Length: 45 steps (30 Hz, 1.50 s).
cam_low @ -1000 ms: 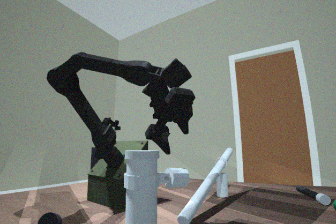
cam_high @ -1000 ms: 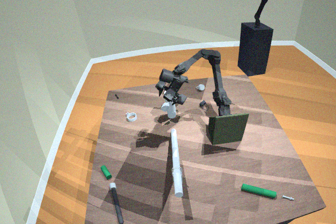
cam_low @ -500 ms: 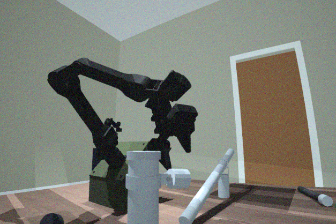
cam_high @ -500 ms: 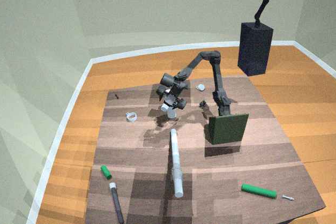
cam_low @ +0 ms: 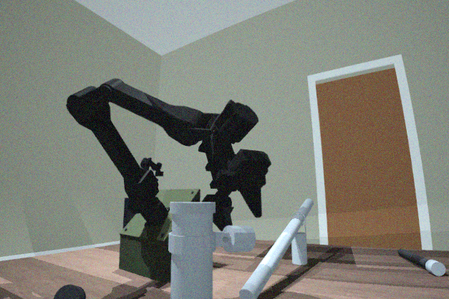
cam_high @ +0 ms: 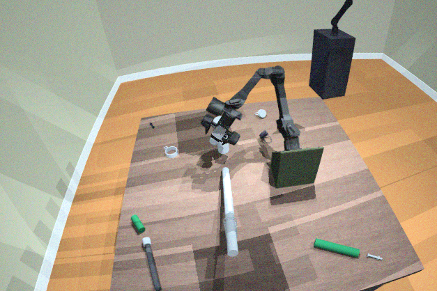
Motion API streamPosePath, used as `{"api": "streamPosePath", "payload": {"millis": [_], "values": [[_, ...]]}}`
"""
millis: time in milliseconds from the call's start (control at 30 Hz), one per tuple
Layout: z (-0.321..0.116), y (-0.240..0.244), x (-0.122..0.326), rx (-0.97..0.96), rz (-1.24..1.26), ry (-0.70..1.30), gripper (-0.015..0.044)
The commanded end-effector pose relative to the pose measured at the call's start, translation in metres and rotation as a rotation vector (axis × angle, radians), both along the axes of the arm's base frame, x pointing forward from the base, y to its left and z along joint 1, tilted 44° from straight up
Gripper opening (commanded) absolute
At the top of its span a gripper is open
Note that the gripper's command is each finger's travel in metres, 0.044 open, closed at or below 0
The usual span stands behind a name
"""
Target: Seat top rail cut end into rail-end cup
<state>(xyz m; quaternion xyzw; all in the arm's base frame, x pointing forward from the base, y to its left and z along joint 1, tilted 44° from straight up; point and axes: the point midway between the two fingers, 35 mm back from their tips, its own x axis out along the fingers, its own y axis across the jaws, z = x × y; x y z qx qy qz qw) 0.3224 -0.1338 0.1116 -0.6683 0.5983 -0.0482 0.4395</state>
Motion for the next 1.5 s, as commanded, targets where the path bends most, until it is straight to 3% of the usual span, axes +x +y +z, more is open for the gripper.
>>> {"api": "streamPosePath", "payload": {"millis": [0, 833, 1233, 1333, 1467], "values": [[-0.005, -0.006, 0.000, 0.002, -0.002, 0.010, 0.0440], [-0.021, -0.040, 0.008, -0.009, 0.001, 0.008, 0.0440], [-0.021, -0.040, 0.008, -0.009, 0.001, 0.008, 0.0125], [-0.021, -0.040, 0.008, -0.009, 0.001, 0.008, 0.0105], [-0.022, -0.038, 0.006, -0.003, 0.029, 0.035, 0.0000]]}}
